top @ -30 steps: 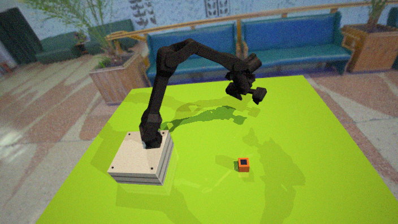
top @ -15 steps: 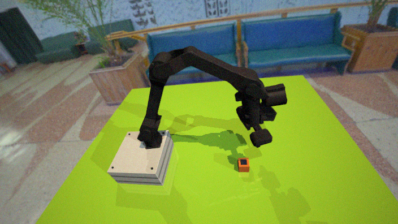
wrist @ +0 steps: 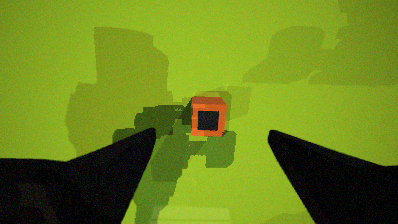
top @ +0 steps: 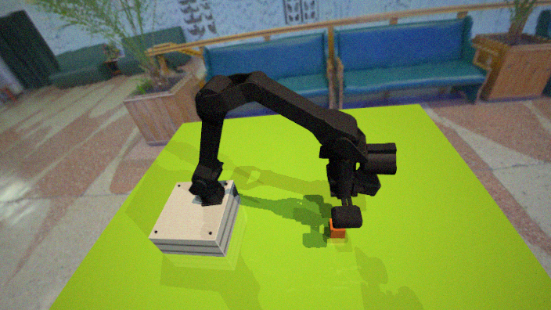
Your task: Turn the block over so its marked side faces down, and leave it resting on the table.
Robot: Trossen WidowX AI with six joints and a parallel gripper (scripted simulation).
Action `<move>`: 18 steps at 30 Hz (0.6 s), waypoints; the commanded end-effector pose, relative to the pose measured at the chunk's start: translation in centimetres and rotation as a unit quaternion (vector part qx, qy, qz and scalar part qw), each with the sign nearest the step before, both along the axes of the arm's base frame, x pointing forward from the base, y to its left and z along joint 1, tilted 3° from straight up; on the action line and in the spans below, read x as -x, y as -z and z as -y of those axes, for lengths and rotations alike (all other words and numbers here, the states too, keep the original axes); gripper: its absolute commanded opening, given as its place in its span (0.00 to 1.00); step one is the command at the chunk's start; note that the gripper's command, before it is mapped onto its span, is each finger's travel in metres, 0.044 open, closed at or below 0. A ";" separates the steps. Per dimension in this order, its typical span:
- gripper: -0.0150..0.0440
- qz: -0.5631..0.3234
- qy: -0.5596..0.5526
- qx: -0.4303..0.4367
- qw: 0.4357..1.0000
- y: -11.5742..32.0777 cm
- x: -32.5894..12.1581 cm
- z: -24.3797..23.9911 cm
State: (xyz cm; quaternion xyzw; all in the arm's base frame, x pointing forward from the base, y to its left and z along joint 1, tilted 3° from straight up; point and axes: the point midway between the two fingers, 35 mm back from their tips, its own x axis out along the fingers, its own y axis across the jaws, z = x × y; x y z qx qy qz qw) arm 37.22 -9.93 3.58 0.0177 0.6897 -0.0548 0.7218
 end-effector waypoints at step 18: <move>1.00 -0.013 0.007 -0.002 1.000 4.2 0.7 0.2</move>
